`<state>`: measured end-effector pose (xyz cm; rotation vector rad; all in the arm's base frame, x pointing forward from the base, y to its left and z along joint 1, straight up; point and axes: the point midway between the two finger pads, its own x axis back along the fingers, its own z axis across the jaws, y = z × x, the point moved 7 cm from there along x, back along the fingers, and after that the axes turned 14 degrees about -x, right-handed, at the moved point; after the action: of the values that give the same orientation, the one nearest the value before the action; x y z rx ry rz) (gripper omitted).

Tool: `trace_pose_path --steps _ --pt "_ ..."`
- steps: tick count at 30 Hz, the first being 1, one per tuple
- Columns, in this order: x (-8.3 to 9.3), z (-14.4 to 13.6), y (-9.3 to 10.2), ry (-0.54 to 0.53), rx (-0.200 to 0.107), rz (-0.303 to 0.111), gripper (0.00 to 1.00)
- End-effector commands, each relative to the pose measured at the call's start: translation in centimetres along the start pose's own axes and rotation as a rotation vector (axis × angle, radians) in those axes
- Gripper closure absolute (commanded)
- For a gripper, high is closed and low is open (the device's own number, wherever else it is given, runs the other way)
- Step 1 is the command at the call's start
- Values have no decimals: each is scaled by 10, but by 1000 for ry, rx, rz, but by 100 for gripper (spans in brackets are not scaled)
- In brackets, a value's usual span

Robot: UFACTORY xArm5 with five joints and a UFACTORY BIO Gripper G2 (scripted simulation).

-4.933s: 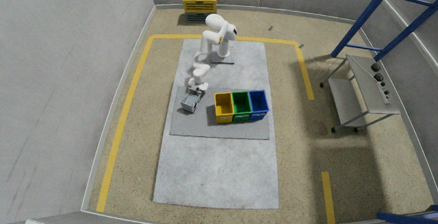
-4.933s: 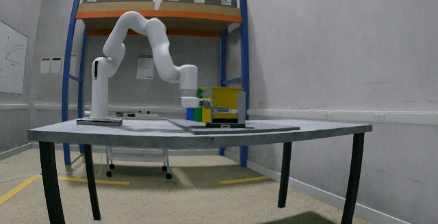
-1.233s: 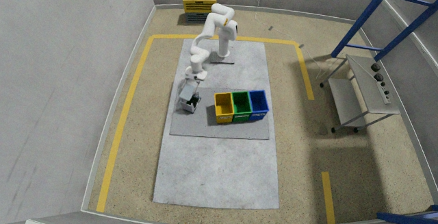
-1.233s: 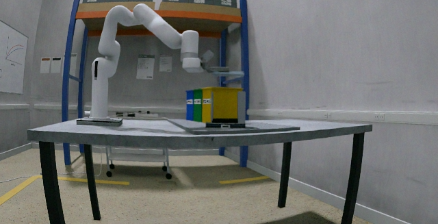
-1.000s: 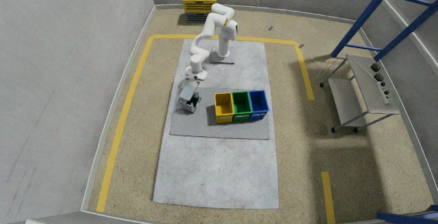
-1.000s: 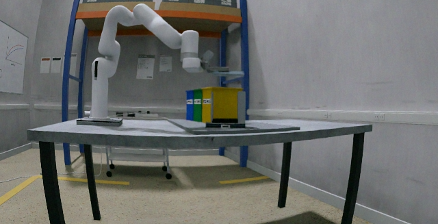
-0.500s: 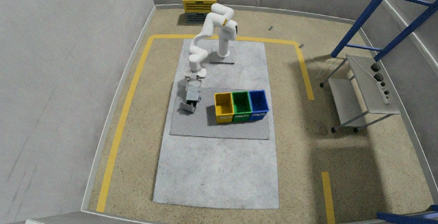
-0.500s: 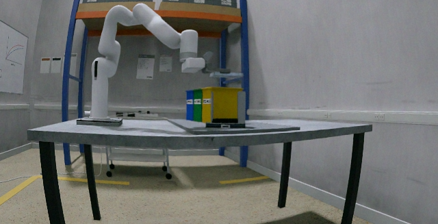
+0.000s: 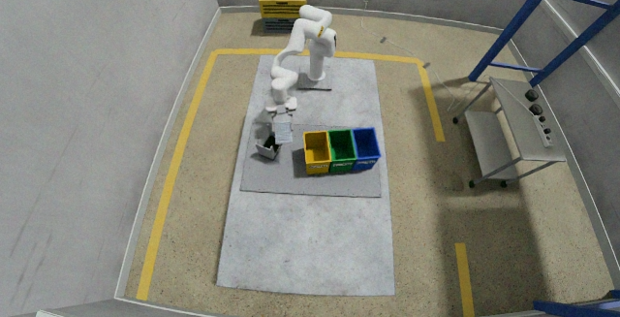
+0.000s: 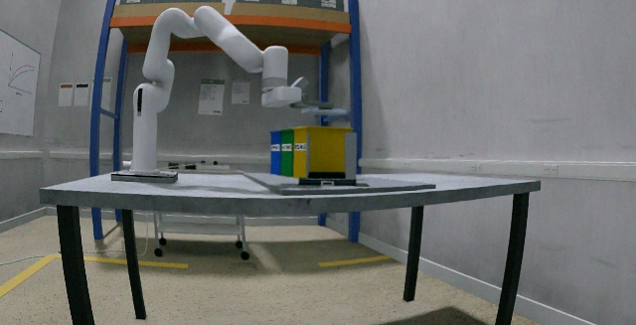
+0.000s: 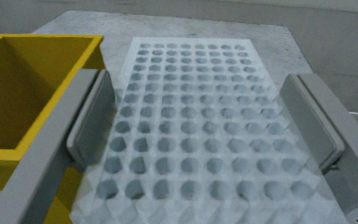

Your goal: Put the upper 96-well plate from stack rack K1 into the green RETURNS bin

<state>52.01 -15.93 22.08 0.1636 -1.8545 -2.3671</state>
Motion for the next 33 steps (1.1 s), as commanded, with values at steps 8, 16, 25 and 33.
trace_pose_path --steps 8,16,25,33 --pt "-10 30 -7 -5 7 -8 100" --pt "-17 54 -14 -5 6 -8 100" --pt "-23 76 -21 -5 6 -9 100" --pt "-30 101 -28 -5 5 -9 100"
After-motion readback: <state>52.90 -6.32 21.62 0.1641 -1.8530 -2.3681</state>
